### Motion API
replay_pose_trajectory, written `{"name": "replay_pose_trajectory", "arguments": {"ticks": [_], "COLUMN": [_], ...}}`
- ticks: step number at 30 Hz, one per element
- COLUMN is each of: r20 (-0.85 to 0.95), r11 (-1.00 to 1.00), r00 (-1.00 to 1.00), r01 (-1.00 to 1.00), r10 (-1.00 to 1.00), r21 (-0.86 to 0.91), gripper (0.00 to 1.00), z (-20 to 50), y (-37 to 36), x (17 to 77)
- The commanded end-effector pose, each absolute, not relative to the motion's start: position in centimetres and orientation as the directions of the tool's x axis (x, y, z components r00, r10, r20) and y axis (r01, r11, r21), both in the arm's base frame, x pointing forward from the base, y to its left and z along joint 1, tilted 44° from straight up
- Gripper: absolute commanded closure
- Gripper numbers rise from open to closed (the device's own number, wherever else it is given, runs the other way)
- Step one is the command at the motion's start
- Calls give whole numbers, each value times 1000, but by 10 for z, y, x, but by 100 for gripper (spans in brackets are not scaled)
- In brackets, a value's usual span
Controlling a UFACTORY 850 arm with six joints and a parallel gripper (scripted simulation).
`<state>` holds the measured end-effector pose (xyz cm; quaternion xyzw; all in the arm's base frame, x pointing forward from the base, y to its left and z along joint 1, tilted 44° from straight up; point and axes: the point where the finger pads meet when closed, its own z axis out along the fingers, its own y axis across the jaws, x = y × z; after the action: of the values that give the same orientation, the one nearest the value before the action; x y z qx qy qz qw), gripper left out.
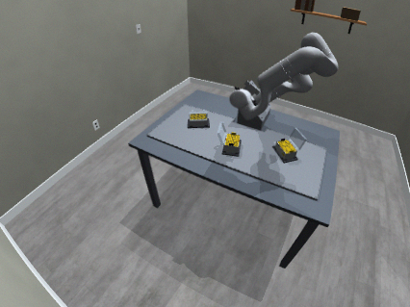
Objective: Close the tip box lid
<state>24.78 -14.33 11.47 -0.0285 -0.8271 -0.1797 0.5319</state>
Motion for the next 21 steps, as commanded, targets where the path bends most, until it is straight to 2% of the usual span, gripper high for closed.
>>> {"name": "replay_pose_trajectory", "arguments": {"ticks": [1,21], "r20": [882,845], "r11": [911,812], "r00": [-451,-517], "r01": [291,430], "r10": [-139,-139], "r21": [293,396], "gripper": [0,0], "z": [121,150], "y": [-128,-67], "x": [259,308]}}
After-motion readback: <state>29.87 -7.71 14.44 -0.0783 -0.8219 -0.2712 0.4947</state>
